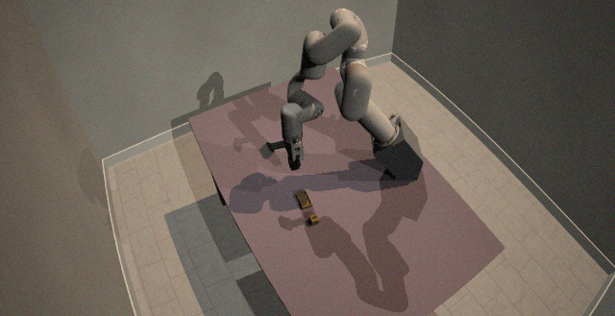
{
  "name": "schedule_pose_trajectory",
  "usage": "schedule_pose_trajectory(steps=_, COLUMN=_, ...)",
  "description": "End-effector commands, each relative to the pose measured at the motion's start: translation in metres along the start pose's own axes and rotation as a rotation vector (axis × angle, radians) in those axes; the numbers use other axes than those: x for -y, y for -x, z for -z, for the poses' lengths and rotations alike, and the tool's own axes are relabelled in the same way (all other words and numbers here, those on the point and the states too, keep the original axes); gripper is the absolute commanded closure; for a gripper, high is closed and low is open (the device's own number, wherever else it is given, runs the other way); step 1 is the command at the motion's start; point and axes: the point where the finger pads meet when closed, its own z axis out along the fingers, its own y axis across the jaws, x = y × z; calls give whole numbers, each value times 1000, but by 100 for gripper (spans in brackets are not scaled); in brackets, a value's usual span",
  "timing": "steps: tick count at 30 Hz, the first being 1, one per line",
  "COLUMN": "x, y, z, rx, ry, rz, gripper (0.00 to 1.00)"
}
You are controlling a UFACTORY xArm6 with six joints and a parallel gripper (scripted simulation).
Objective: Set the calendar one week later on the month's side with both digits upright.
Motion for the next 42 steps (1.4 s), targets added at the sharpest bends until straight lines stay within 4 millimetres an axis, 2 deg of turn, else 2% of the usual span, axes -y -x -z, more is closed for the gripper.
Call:
schedule_pose_trajectory(steps=1, x=0, y=-1, z=-6, rx=-3, ry=1, rz=0, gripper=71)
schedule_pose_trajectory(steps=42, x=-1, y=-1, z=-54, rx=-3, ry=1, rz=0, gripper=71)
